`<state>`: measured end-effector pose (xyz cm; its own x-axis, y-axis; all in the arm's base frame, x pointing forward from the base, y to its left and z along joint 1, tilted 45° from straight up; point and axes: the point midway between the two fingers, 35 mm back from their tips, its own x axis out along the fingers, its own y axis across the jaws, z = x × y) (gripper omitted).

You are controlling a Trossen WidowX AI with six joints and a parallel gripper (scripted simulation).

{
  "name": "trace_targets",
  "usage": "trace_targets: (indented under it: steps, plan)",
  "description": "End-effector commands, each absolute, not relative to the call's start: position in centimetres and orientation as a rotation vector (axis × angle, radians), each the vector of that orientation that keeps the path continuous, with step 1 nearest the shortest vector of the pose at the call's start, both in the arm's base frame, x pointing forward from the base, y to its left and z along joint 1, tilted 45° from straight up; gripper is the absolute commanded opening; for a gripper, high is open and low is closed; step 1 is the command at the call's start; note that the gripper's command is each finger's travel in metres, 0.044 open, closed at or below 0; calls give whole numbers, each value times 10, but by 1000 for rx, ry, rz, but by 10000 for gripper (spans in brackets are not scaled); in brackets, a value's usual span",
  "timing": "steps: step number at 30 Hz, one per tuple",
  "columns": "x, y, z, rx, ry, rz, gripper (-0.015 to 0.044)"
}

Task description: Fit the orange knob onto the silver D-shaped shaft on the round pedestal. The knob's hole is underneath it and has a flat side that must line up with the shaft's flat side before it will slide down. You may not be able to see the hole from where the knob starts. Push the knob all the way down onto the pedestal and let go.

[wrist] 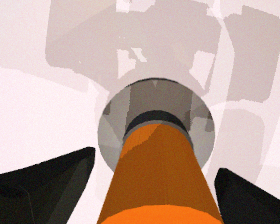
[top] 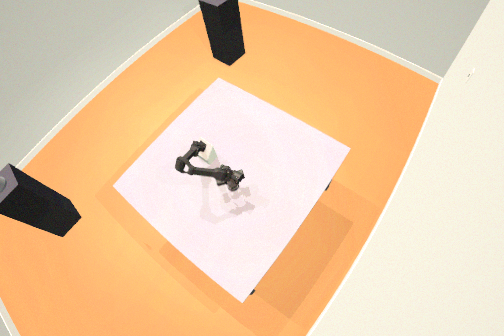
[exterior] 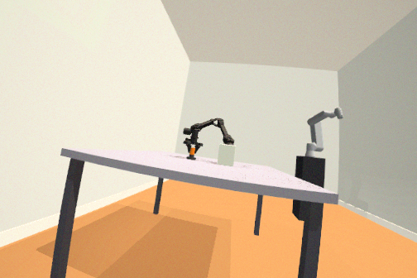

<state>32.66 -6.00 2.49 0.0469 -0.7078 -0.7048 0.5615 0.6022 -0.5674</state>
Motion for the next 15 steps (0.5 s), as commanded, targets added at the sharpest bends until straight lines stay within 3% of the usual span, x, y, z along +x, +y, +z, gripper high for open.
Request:
trace_targets:
  steps: [1, 10, 15]
  plan:
    - [327, -60, 25, -152, 1175, -973, 440]
    - [327, -58, 27, -151, 1176, -973, 440]
    - [325, 0, 82, -148, 1178, -970, 440]
